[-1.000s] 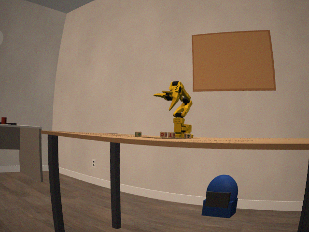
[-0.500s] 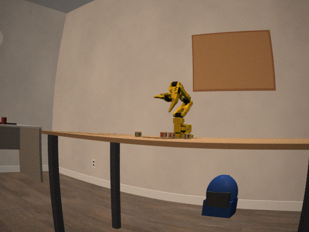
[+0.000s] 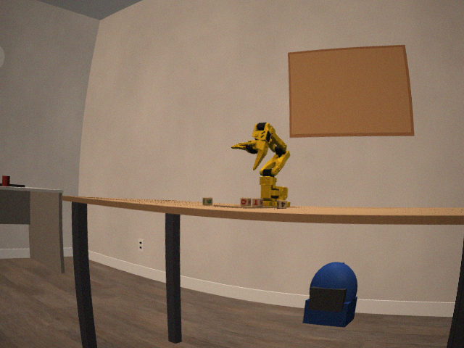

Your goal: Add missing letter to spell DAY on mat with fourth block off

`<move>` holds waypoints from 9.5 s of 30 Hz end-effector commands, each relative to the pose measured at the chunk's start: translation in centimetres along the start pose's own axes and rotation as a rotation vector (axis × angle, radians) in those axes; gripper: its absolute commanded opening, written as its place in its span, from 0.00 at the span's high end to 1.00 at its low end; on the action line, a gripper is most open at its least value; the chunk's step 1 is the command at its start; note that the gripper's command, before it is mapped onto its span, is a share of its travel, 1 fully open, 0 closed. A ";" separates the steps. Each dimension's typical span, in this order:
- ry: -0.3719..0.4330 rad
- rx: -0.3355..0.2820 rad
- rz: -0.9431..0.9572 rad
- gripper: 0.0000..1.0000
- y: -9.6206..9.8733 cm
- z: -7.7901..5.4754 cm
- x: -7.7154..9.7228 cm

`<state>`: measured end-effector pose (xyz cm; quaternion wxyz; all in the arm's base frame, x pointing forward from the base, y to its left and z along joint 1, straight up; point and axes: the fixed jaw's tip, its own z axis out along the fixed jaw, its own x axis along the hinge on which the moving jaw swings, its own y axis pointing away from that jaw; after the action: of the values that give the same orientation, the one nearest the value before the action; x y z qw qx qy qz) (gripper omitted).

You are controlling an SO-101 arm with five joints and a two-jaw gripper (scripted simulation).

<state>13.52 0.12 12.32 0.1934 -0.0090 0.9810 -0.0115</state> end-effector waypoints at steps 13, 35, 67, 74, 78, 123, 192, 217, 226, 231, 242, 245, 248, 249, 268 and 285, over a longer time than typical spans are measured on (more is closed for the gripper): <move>0.047 -0.077 -0.149 0.19 3.1 -0.1 -2.6; 0.274 -0.176 -0.572 0.65 14.7 3.8 -2.5; 0.295 -0.159 -0.529 0.68 13.9 4.4 -2.8; 0.318 -0.098 -0.283 0.68 8.6 4.8 -4.1; 0.319 -0.093 -0.264 0.68 8.2 4.8 -4.2; 0.329 -0.048 -0.070 0.68 4.2 5.2 -4.9; 0.149 0.150 0.598 0.68 -11.7 3.8 -6.5; -0.215 0.231 0.562 0.68 -11.2 -3.7 -8.4; -0.183 0.227 0.532 0.68 -11.4 -2.8 -8.4; -0.155 0.223 0.504 0.68 -11.5 -2.0 -8.4; -0.099 0.214 0.448 0.68 -11.8 -0.5 -8.3; -0.095 0.213 0.445 0.68 -11.8 -0.4 -8.3; -0.095 0.213 0.444 0.68 -11.8 -0.3 -8.3; -0.095 0.213 0.444 0.68 -11.8 -0.3 -8.3; 0.206 0.124 0.472 0.68 -11.8 5.9 -6.0; 0.388 0.069 0.484 0.68 -11.3 9.3 -3.8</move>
<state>19.77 -10.58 3.61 -0.0510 0.2346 0.9707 0.0145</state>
